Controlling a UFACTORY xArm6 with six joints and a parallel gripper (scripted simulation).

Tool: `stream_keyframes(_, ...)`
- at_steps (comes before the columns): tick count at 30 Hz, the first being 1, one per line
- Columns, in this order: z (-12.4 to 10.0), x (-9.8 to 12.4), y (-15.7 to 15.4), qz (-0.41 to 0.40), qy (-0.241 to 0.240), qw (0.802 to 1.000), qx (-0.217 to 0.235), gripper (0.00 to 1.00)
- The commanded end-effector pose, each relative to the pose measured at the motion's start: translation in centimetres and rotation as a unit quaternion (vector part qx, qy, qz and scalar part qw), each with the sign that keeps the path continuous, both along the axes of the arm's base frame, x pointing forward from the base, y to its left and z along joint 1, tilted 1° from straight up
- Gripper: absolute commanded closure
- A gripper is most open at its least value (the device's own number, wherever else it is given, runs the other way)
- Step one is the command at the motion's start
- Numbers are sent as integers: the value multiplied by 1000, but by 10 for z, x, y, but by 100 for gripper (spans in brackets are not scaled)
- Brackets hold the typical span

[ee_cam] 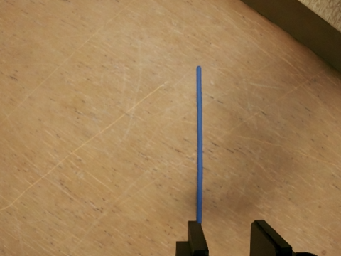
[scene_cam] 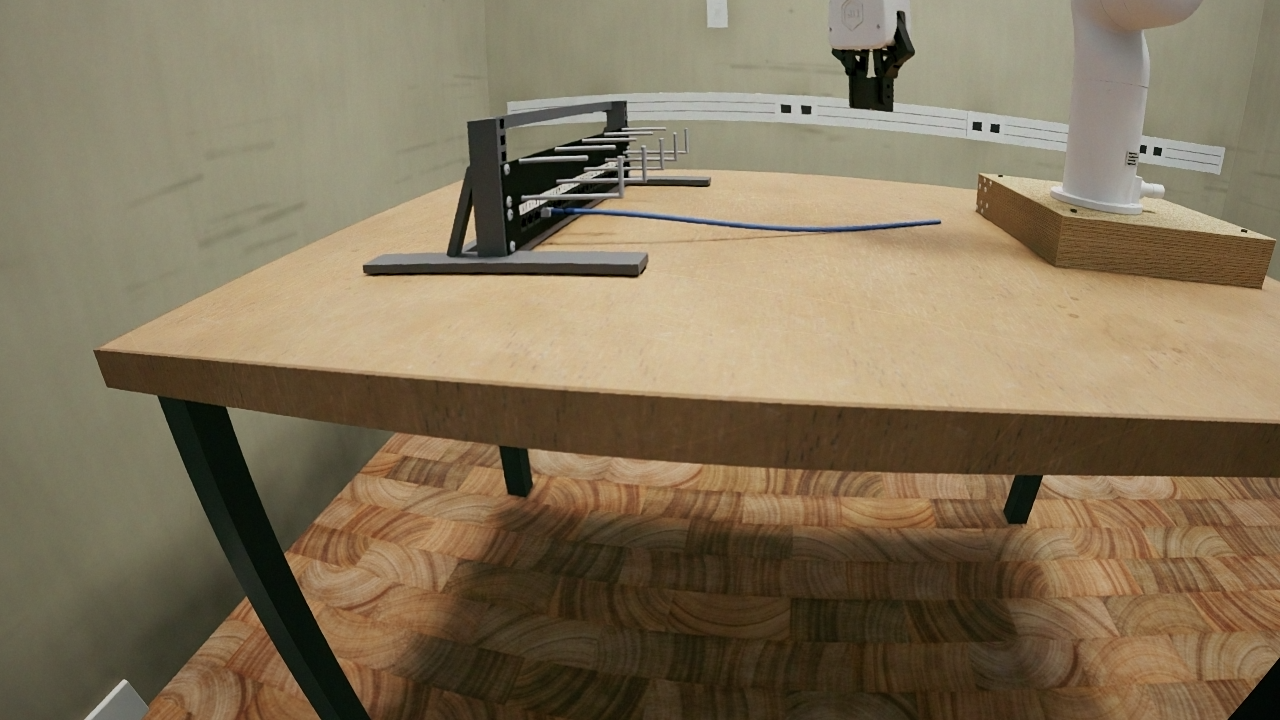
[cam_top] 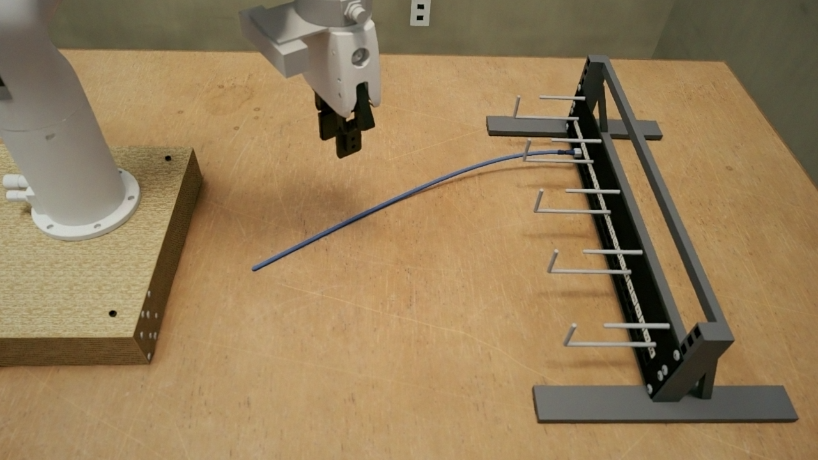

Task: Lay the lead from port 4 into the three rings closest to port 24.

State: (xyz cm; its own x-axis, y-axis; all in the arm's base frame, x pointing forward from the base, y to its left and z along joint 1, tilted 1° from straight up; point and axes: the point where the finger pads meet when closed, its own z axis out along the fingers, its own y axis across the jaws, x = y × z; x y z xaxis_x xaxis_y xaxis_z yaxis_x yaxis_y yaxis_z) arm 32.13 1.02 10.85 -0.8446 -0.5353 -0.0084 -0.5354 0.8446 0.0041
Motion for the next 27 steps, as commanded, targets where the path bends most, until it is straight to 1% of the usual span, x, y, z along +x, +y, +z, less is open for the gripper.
stream_keyframes(1,0,1,0,0,-2,1000,0,67)
stream_keyframes(6,-7,1,0,0,-2,1000,0,67)
stream_keyframes(12,-22,1,1,0,-2,1000,0,67)
stream_keyframes(14,-22,1,1,0,-2,1000,0,67)
stream_keyframes(27,-74,2,2,0,-2,1000,0,67)
